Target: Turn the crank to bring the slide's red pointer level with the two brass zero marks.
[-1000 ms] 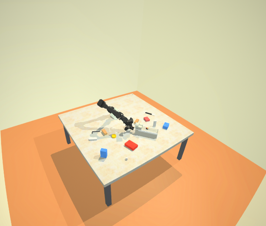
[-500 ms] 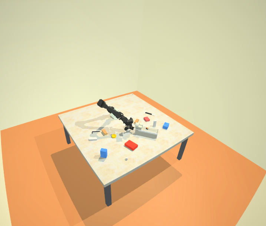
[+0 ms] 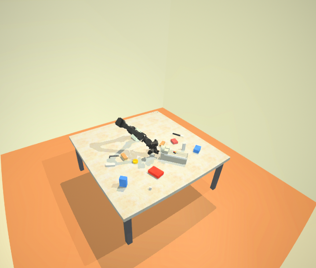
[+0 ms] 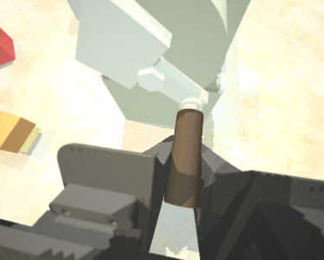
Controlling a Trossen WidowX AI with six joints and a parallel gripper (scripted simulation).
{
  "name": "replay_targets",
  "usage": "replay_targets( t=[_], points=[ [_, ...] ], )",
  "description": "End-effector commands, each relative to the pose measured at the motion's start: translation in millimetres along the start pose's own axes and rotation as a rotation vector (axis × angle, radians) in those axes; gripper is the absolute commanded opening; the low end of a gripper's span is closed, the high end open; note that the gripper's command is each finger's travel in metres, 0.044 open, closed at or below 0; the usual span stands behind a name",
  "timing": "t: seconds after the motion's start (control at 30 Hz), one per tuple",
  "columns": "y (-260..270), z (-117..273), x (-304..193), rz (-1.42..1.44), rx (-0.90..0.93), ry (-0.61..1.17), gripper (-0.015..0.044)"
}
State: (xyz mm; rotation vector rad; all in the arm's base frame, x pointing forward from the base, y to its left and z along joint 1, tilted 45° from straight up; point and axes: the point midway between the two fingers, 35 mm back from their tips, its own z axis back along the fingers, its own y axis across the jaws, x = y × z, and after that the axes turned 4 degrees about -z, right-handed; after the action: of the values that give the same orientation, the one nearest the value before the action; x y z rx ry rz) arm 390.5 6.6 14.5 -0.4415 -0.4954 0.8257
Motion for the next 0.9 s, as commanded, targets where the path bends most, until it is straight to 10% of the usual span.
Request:
replay_targets(
  t=[0.0, 0.87],
  points=[
    [-5.1, 5.8, 5.6, -0.004, -0.015, -0.012, 0.0000],
    [-5.6, 15.3, 14.6, -0.005, -0.015, -0.012, 0.0000]
  ],
)
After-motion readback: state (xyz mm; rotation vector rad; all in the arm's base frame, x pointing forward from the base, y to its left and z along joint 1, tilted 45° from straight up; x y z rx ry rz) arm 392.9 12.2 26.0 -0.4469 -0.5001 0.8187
